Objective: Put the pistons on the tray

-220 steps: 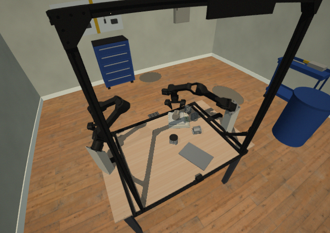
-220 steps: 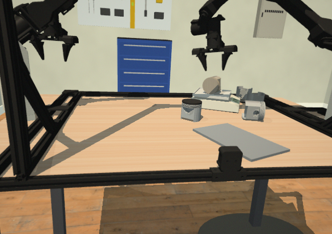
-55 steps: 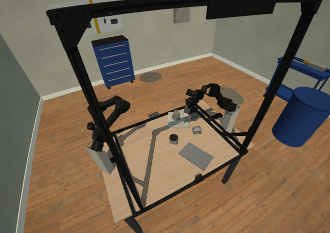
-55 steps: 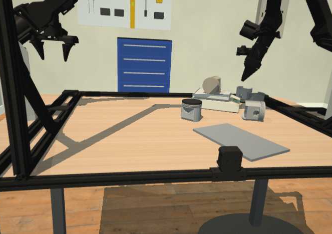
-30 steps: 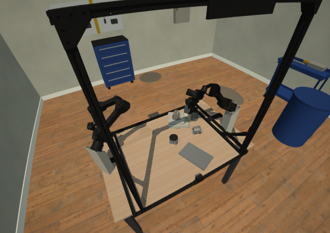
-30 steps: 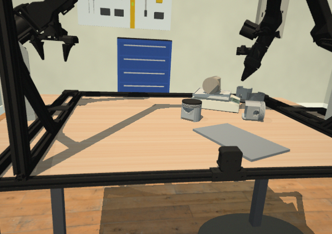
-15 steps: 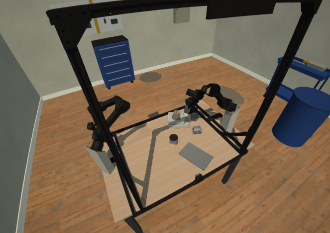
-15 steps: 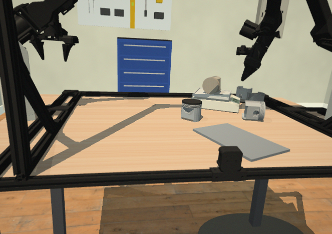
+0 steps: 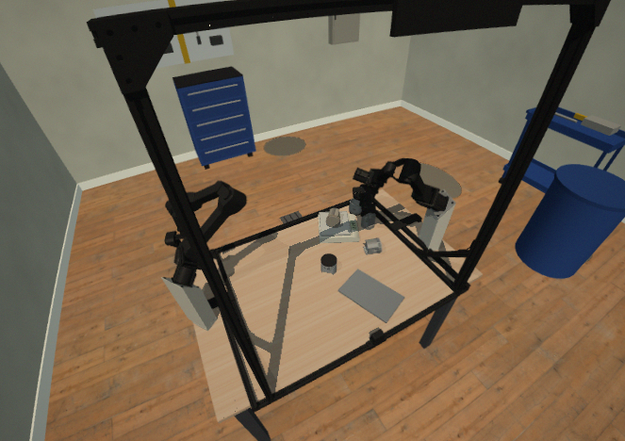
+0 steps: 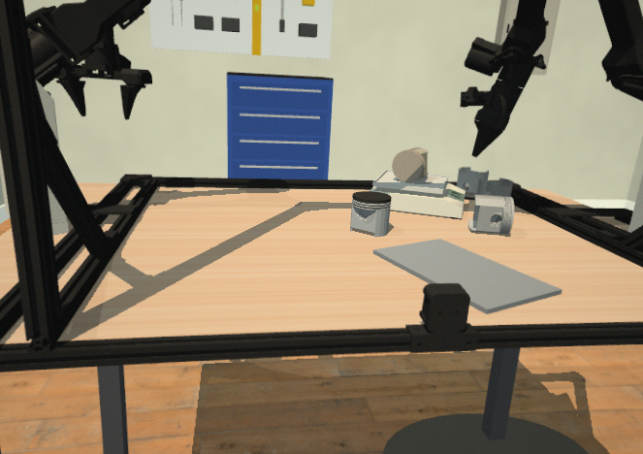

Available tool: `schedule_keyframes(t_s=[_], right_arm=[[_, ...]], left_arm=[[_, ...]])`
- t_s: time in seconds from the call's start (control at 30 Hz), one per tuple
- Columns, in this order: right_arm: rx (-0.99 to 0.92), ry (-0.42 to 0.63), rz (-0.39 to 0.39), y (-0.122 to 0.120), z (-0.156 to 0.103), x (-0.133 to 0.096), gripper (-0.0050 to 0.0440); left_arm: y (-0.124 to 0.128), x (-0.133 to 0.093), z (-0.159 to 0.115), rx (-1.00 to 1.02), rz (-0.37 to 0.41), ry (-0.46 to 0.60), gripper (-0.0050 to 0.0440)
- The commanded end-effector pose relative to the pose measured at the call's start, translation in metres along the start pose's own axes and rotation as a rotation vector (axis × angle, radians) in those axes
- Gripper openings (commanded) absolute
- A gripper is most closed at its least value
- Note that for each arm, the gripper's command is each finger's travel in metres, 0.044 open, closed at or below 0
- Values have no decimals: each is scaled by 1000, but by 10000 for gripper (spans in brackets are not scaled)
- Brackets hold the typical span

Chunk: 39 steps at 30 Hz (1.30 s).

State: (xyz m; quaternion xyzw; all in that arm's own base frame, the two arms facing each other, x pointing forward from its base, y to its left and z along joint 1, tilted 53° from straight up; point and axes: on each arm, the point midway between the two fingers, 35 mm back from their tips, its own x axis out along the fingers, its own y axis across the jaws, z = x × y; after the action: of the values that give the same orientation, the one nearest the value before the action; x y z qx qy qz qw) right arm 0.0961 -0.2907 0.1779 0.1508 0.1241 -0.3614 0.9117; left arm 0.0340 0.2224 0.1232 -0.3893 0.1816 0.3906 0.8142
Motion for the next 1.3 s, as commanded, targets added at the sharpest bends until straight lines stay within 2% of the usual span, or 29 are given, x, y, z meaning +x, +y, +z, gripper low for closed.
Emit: schedule_keyframes(t_s=[0.0, 0.1, 0.17, 0.43, 0.5, 1.27], right_arm=[[33, 60, -20, 10, -3, -13, 378], [78, 125, -29, 20, -10, -23, 378], [78, 125, -29, 20, -10, -23, 378], [191, 301, -48, 45, -26, -49, 378], [190, 301, -47, 46, -27, -50, 378], [157, 302, -42, 35, 68, -20, 378]], left_arm=[[0, 0, 0, 0, -2, 0, 440], [0, 0, 0, 0, -2, 0, 440], [0, 0, 0, 0, -2, 0, 440], [0, 0, 0, 0, -2, 0, 440], [0, 0, 0, 0, -2, 0, 440], [0, 0, 0, 0, -2, 0, 440]])
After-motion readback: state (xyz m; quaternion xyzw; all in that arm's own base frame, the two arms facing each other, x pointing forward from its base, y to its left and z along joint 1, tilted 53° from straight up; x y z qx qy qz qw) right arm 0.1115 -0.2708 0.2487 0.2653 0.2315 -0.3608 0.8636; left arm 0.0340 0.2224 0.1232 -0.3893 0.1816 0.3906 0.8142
